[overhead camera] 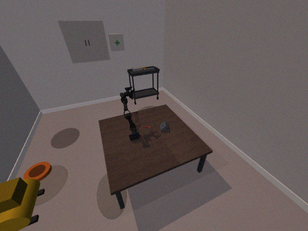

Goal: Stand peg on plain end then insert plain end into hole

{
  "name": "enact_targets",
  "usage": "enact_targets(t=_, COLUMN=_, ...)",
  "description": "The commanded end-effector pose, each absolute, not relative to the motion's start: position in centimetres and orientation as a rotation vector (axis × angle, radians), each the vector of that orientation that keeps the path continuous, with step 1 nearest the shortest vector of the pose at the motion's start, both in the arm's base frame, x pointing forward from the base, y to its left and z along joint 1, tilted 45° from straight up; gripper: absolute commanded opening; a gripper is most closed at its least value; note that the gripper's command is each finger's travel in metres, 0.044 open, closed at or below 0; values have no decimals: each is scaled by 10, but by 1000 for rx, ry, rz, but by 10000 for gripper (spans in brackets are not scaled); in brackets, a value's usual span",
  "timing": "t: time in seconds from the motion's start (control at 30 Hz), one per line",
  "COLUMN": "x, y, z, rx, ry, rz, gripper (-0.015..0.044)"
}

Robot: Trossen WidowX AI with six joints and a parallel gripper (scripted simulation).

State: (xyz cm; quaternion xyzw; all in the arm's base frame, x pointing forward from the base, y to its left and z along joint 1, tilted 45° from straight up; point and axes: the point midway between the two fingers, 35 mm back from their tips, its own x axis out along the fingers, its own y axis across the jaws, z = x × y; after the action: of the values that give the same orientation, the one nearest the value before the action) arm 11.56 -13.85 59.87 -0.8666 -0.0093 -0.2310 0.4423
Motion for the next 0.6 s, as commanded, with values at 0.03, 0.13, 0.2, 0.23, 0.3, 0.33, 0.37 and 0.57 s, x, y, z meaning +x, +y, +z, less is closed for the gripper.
enact_targets(t=0.03, x=115, y=-138, z=599, rx=-2158, ry=-21, rz=-578, gripper=440)
enact_targets(t=0.13, x=113, y=-133, z=602, rx=-2202, ry=-11, rz=-604, gripper=440)
enact_targets(t=0.2, x=112, y=-128, z=604, rx=-2250, ry=0, rz=-631, gripper=440)
enact_targets(t=0.23, x=111, y=-125, z=606, rx=-2275, ry=7, rz=-646, gripper=440)
enact_targets(t=0.3, x=109, y=-120, z=608, rx=-2325, ry=20, rz=-674, gripper=440)
enact_targets(t=0.33, x=109, y=-115, z=610, rx=-2355, ry=24, rz=-689, gripper=440)
enact_targets(t=0.37, x=108, y=-111, z=612, rx=-2386, ry=29, rz=-705, gripper=440)
enact_targets(t=0.57, x=108, y=-84, z=621, rx=-2572, ry=57, rz=-798, gripper=440)
